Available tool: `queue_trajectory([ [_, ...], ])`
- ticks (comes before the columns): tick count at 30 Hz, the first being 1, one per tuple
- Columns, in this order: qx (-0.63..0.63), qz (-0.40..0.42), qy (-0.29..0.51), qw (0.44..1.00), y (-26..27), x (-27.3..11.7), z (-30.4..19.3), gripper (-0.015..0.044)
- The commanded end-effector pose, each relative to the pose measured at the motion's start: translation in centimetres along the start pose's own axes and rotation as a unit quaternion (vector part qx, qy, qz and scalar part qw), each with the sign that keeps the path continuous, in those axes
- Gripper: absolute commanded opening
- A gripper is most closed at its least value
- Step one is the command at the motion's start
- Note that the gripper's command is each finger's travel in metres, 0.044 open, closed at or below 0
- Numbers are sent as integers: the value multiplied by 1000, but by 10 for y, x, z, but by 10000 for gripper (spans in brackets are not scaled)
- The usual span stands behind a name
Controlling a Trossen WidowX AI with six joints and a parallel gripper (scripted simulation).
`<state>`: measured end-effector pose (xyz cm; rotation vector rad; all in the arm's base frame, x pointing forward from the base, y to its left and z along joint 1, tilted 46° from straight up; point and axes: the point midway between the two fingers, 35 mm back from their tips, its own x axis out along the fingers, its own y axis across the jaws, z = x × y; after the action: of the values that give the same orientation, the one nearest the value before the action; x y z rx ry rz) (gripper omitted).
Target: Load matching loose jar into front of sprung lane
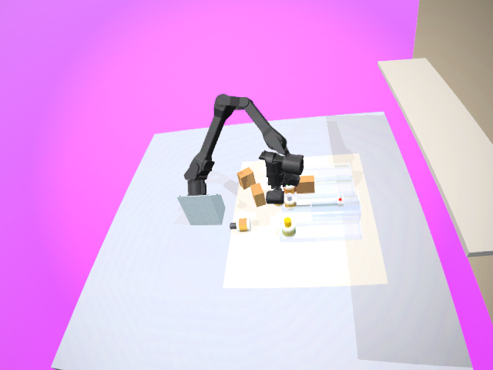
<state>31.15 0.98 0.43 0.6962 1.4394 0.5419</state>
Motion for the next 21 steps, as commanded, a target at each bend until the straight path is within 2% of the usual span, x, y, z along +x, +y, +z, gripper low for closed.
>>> queue_trajectory([
  [1,-7,0,-11,1000,2,-3,11,0],
  [21,-7,0,-12,1000,3,-5,19,0],
])
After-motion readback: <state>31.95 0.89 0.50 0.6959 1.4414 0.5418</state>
